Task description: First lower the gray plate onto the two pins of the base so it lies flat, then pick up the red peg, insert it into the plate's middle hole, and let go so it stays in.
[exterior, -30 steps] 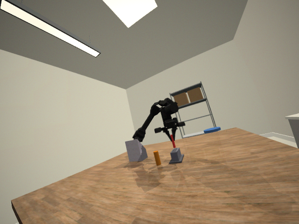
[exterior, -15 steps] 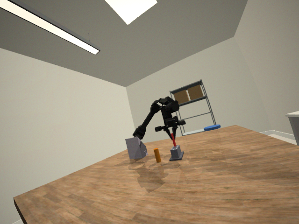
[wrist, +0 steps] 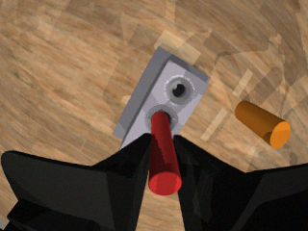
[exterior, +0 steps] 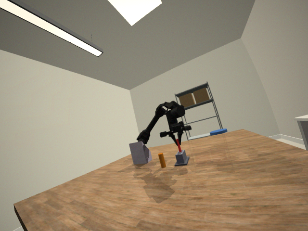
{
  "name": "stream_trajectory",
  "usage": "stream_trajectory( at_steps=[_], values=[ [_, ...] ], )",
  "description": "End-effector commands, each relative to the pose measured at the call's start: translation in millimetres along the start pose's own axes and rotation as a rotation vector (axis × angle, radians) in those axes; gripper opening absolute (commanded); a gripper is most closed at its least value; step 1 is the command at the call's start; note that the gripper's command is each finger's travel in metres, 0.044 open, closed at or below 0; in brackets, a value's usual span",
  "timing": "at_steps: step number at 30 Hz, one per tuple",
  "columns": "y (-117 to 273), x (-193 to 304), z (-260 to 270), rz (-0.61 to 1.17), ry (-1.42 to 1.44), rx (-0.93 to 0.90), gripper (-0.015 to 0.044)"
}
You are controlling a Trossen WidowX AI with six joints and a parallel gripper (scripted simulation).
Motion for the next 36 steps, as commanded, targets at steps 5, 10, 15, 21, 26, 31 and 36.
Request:
stream_trajectory(
  at_steps=[5, 10, 15, 21, 26, 31, 36],
  values=[
    [0.2, 0.0, 0.3, 0.001, 0.001, 0.000, 0.0000],
    [-1.3, 1.5, -0.5, 0.001, 0.001, 0.000, 0.0000],
    [-1.5, 1.8, -0.6, 0.001, 0.001, 0.000, 0.0000],
    [-2.2, 2.5, -1.0, 0.001, 0.001, 0.000, 0.0000],
    [-2.9, 2.5, -1.0, 0.001, 0.001, 0.000, 0.0000],
    [-3.7, 2.0, 0.0, 0.001, 0.001, 0.000, 0.0000],
    [-2.4, 2.1, -0.4, -0.001, 0.006, 0.002, 0.0000]
  ],
)
Point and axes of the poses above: the point midway between the two fingers, 35 mm back from their tips, its own y axis back along the fingers, its own z axis across the jaws, x = y × z, the point moved 8 cm from there along y, back along the fingers, and after that the axes turned 15 degrees about y, right-handed, at the moved point
